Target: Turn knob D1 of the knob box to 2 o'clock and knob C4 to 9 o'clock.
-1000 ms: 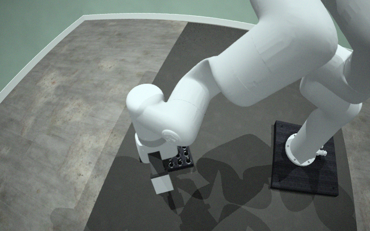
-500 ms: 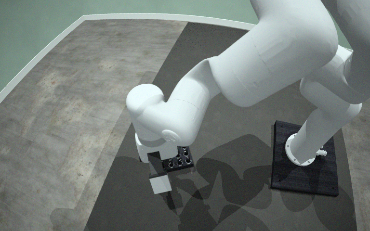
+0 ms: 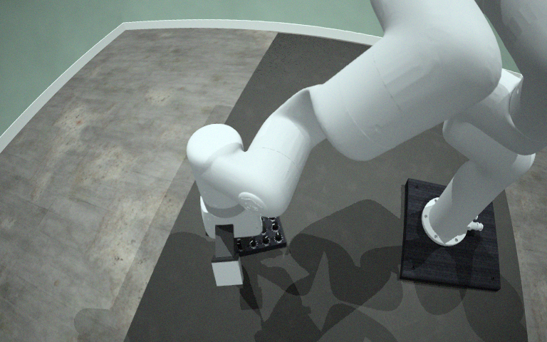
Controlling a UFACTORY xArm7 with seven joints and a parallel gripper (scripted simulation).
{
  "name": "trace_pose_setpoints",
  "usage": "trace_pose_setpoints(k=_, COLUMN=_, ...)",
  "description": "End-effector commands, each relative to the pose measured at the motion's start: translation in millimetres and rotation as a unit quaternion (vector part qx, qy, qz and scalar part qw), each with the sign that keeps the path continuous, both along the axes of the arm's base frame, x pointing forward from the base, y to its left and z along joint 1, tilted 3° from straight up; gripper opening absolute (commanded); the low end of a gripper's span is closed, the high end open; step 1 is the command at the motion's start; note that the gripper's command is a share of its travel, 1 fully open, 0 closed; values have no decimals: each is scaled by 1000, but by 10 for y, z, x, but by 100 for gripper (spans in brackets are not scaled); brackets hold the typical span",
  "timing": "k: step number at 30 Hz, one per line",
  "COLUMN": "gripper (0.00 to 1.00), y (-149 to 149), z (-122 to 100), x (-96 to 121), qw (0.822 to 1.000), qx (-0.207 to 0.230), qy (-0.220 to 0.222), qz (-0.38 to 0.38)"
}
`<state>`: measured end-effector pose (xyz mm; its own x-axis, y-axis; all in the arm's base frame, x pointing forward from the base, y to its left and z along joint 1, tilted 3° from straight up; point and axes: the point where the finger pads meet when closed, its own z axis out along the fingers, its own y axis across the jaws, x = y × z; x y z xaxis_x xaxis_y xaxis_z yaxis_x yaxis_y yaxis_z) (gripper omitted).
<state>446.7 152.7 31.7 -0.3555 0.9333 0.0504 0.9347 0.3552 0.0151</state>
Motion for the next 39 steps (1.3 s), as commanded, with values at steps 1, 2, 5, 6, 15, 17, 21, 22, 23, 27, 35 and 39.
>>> trace_pose_setpoints(k=1, gripper=8, y=3, z=15, x=15, qw=1000, qx=0, qy=0, qz=-29)
trace_pose_setpoints(k=2, gripper=8, y=3, z=15, x=15, qw=999, qx=0, qy=0, qz=-38)
trace_pose_setpoints(k=5, gripper=8, y=3, z=15, x=15, qw=998, qx=0, qy=2, qz=-68)
trace_pose_setpoints(k=6, gripper=8, y=3, z=15, x=15, qw=997, qx=0, qy=2, qz=-78)
trace_pose_setpoints(k=15, gripper=8, y=3, z=15, x=15, qw=987, qx=0, qy=6, qz=-158)
trace_pose_setpoints(k=17, gripper=8, y=3, z=15, x=15, qw=983, qx=0, qy=8, qz=-183)
trace_pose_setpoints(k=21, gripper=8, y=3, z=15, x=15, qw=972, qx=0, qy=10, qz=-234)
trace_pose_setpoints(k=22, gripper=8, y=3, z=15, x=15, qw=969, qx=0, qy=11, qz=-247)
trace_pose_setpoints(k=23, gripper=8, y=3, z=15, x=15, qw=966, qx=0, qy=12, qz=-260)
trace_pose_setpoints(k=27, gripper=8, y=3, z=15, x=15, qw=950, qx=-1, qy=15, qz=-311)
trace_pose_setpoints(k=35, gripper=8, y=3, z=15, x=16, qw=922, qx=-1, qy=19, qz=-387)
trace_pose_setpoints(k=39, gripper=8, y=3, z=15, x=16, qw=901, qx=-1, qy=21, qz=-434)
